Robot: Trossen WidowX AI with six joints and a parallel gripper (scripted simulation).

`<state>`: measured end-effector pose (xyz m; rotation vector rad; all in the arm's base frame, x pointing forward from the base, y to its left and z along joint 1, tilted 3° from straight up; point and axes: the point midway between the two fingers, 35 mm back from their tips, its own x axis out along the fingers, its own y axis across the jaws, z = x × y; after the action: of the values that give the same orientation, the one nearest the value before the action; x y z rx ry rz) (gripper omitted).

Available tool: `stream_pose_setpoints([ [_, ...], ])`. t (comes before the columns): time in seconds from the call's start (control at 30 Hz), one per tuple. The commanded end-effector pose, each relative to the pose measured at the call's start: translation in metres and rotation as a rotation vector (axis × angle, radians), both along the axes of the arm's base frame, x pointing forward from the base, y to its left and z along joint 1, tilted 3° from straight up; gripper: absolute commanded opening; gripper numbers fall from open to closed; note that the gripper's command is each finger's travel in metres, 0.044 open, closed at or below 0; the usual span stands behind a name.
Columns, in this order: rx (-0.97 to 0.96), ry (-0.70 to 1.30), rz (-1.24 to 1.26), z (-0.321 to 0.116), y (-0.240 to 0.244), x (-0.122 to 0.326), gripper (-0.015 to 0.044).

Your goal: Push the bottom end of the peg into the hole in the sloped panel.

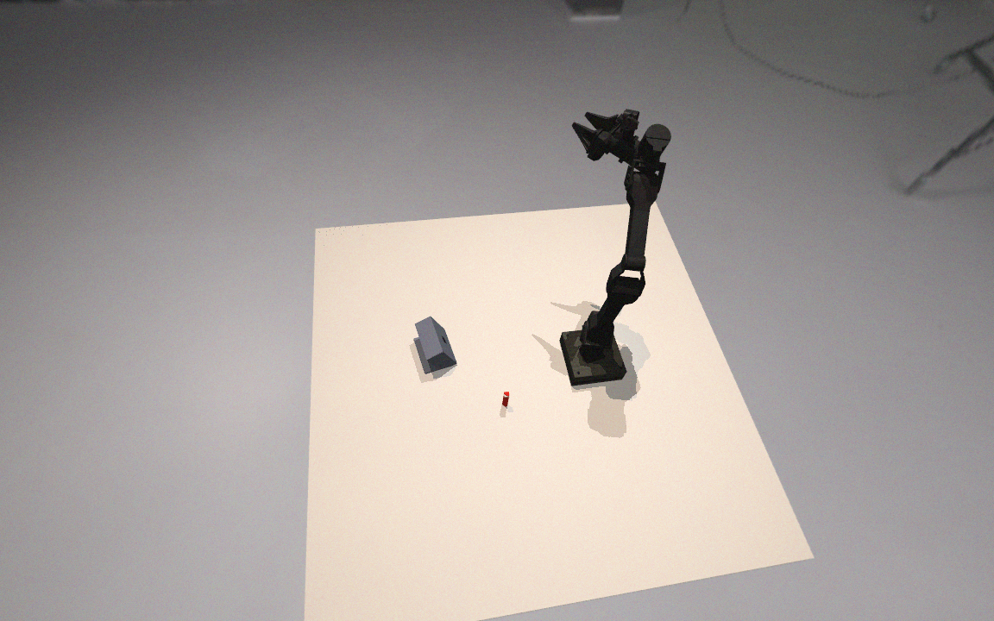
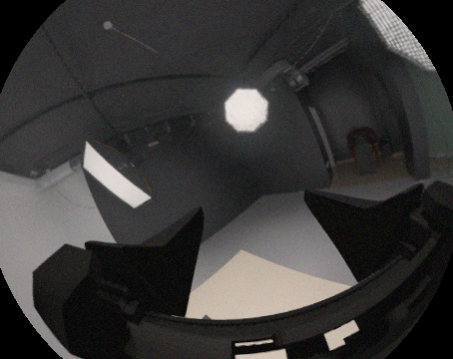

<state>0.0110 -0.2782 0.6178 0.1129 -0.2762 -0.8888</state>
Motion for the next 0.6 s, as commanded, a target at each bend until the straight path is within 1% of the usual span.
stream_pose_setpoints([
  [0.0, 0.047, -0.031, 0.011, -0.012, -0.016, 0.002, 0.0440],
  [0.23, 0.094, -0.072, 0.000, -0.023, -0.023, 0.009, 0.0440],
  [0.57, 0.188, -0.111, 0.061, -0.046, -0.044, 0.034, 0.0440],
])
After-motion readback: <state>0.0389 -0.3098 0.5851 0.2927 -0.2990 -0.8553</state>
